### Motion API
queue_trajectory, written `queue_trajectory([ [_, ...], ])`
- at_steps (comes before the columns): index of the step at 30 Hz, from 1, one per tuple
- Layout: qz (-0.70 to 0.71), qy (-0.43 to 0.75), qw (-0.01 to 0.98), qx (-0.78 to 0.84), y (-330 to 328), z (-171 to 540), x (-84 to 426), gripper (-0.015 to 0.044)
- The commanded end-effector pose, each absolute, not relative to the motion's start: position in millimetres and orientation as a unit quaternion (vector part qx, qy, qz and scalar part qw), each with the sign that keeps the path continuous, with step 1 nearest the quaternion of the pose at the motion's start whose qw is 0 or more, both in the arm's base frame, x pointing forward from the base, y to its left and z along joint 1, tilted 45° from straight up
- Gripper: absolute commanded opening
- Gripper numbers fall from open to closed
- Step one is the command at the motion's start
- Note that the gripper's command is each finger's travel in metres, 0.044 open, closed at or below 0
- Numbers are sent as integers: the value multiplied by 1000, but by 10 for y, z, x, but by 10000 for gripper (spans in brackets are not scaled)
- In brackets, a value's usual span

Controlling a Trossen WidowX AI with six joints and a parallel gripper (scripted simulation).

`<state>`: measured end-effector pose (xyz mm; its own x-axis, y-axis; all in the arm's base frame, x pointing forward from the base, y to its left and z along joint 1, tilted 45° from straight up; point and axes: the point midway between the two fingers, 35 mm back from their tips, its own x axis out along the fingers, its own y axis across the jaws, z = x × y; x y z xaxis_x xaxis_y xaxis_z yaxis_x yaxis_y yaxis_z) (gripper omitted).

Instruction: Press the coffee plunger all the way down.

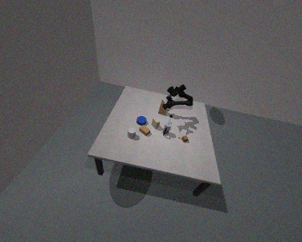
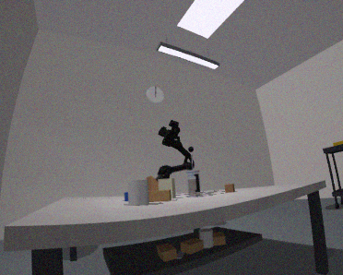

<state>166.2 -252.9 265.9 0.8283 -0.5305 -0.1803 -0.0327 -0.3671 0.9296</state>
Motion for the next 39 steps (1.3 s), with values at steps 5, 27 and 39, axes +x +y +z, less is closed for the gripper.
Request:
queue_trajectory([
  [5,-228,-103,601,759,-2479,2611,1812,440],
  [27,122,147,918,346,-1944,2547,2645,440],
  [39,119,147,918,347,-1565,2135,2710,440],
])
